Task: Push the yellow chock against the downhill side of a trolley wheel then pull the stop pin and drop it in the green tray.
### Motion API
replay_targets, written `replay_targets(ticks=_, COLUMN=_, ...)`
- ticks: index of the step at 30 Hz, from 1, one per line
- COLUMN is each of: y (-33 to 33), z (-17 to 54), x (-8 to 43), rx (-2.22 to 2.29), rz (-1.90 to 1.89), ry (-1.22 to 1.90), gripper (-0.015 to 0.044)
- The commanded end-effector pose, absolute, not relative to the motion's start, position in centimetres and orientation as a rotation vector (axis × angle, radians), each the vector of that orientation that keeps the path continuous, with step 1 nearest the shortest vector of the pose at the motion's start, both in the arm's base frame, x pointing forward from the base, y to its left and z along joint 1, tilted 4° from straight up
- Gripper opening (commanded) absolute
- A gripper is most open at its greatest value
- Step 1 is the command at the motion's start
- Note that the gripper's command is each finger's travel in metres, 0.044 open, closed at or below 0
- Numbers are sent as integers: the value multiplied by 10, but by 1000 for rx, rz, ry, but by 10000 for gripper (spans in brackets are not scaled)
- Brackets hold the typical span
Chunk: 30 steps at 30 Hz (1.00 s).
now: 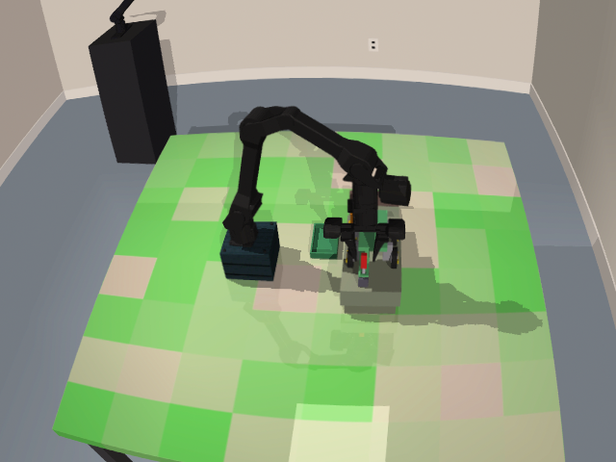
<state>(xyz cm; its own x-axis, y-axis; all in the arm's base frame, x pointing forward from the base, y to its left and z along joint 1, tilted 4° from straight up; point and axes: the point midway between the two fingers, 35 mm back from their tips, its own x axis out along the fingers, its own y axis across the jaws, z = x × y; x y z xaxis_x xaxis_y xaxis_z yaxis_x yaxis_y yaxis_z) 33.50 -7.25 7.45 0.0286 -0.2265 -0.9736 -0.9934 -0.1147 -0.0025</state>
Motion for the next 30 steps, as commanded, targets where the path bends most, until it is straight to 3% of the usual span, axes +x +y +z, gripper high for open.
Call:
replay_targets(ticks=1, y=-75, z=66, x=335, rx=-1472, rz=1173, ry=1317, gripper=190)
replay_targets(ticks=15, y=-78, z=53, x=334, rx=-1472, rz=1173, ry=1318, gripper=190)
replay_targets(ticks=20, y=-77, z=56, x=334, rx=-1470, rz=1166, ry=1312, gripper=59)
replay_targets(ticks=30, y=-77, z=57, x=334, rx=-1470, rz=1167, ry=1312, gripper=0)
